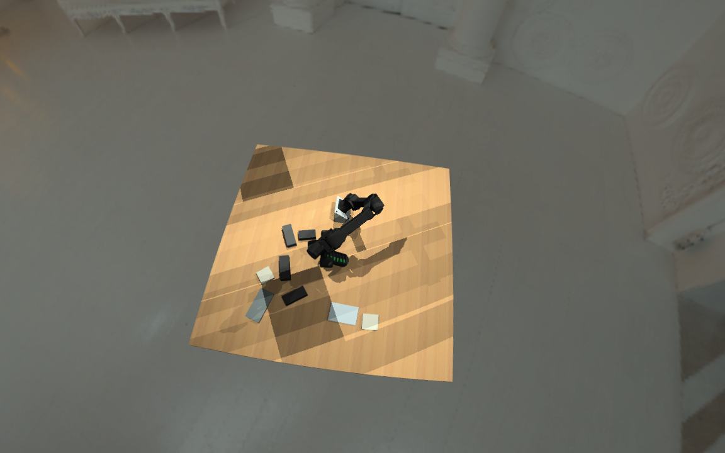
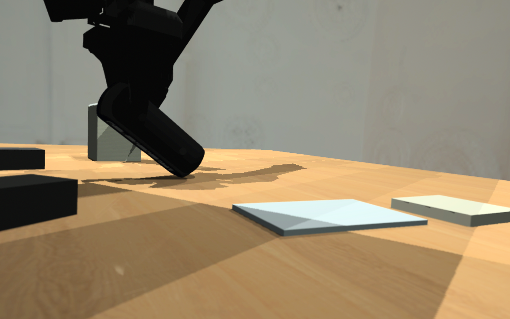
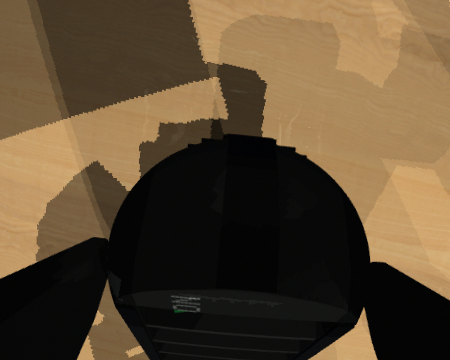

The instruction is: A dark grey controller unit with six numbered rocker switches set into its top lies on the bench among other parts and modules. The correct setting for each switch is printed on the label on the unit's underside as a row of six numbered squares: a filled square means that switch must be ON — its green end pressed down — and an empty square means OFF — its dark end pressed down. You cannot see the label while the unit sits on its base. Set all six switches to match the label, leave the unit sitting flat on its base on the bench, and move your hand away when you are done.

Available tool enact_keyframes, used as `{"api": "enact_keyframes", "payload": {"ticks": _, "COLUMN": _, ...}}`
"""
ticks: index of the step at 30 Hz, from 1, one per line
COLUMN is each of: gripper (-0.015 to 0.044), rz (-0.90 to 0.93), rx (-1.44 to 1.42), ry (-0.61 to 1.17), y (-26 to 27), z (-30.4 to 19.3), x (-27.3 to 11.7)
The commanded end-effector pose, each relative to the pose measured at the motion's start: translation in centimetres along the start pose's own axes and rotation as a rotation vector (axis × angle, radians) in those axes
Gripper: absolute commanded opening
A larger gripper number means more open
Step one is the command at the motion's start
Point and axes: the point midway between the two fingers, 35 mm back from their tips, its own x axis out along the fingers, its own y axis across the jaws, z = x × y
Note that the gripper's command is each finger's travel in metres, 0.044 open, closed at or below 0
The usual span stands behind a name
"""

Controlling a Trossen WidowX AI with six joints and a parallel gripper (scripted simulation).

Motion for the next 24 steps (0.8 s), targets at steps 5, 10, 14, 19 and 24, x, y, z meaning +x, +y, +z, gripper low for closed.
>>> {"api": "enact_keyframes", "payload": {"ticks": 5, "gripper": 0.0336, "rz": -0.001, "rx": 0.003, "ry": -0.011, "y": 0.0, "z": -0.8, "x": -0.4}}
{"api": "enact_keyframes", "payload": {"ticks": 10, "gripper": 0.0336, "rz": -0.001, "rx": 0.003, "ry": -0.021, "y": 0.0, "z": -1.2, "x": -0.6}}
{"api": "enact_keyframes", "payload": {"ticks": 14, "gripper": 0.0336, "rz": -0.001, "rx": 0.003, "ry": -0.030, "y": 0.0, "z": -1.5, "x": -0.7}}
{"api": "enact_keyframes", "payload": {"ticks": 19, "gripper": 0.0336, "rz": -0.001, "rx": 0.003, "ry": -0.040, "y": 0.0, "z": -1.8, "x": -0.9}}
{"api": "enact_keyframes", "payload": {"ticks": 24, "gripper": 0.0336, "rz": -0.001, "rx": 0.003, "ry": -0.051, "y": 0.0, "z": -2.2, "x": -1.1}}
